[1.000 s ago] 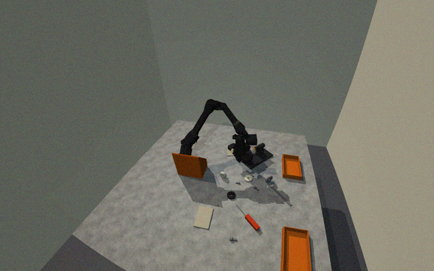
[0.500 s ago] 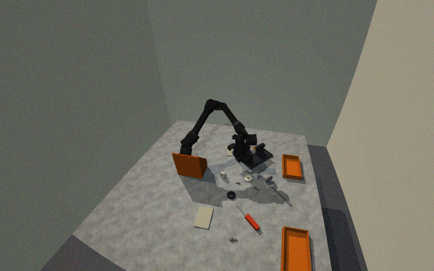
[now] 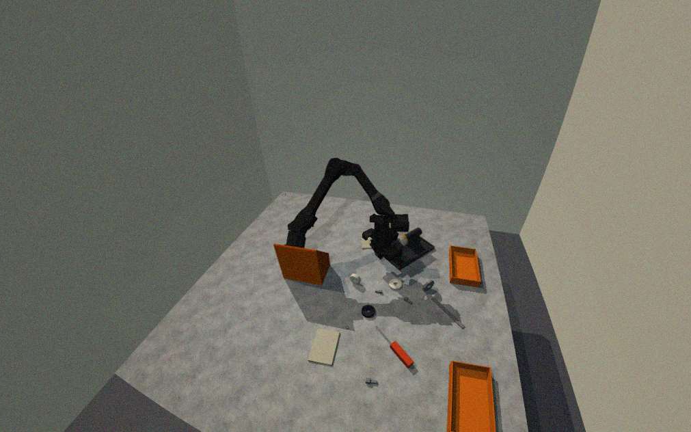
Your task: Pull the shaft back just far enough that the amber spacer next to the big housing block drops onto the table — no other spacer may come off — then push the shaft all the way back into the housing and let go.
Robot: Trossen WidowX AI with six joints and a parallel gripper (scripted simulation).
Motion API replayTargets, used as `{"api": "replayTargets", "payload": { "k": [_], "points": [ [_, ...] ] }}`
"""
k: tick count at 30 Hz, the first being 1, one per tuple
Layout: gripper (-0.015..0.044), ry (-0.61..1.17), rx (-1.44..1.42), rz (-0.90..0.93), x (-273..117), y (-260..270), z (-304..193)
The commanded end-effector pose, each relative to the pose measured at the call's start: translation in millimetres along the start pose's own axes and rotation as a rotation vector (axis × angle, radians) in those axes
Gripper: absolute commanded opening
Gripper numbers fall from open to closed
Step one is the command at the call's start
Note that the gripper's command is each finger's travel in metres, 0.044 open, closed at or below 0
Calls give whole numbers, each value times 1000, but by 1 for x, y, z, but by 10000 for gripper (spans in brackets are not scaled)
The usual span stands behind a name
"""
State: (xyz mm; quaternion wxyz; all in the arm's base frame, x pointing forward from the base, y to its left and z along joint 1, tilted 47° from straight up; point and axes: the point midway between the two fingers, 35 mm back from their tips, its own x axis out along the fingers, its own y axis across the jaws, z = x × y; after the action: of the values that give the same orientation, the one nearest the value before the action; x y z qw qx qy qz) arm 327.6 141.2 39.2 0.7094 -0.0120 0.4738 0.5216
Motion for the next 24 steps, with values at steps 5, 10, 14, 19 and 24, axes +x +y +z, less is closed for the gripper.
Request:
{"api": "replayTargets", "payload": {
  "k": [5,10,14,19,24],
  "points": [
    [0,1,-5,1,0,0,-1],
    [0,1,-5,1,0,0,-2],
    [0,1,-5,1,0,0,-2],
    [0,1,-5,1,0,0,-2],
    [0,1,-5,1,0,0,-3]
  ]
}}
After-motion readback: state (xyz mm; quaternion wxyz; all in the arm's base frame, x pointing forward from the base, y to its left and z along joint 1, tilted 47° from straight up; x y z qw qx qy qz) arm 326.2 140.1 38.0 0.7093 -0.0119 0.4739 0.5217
